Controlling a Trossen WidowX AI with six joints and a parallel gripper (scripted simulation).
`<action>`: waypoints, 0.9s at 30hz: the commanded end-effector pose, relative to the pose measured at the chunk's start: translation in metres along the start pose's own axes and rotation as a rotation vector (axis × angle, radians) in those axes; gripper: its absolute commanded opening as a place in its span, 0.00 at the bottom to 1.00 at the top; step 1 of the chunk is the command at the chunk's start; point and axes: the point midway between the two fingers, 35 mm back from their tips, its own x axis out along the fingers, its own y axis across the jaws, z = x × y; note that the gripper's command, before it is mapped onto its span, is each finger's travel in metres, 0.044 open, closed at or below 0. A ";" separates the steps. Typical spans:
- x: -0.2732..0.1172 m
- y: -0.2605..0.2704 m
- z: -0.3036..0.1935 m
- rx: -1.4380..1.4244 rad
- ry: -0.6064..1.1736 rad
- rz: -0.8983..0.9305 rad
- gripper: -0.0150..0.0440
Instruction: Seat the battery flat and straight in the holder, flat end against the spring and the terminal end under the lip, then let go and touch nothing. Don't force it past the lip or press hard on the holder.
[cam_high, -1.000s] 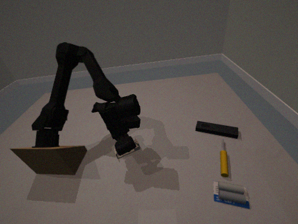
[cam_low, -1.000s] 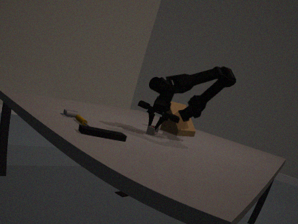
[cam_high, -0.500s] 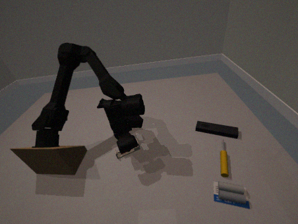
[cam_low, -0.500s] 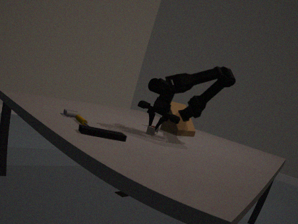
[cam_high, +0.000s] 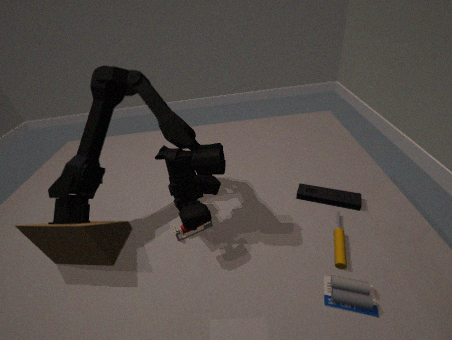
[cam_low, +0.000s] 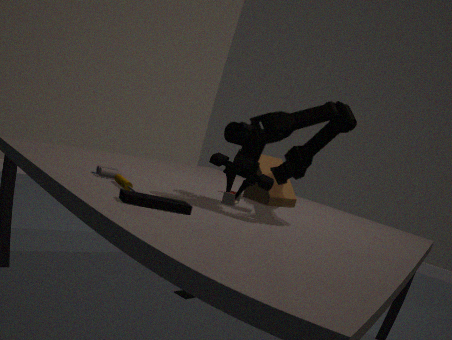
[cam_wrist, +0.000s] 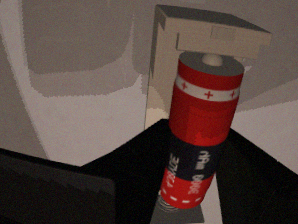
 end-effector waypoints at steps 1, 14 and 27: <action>0.005 0.003 -0.007 0.009 0.044 0.005 0.38; 0.006 0.004 -0.007 0.011 0.058 -0.004 0.38; 0.005 0.004 -0.001 0.010 0.047 -0.008 0.38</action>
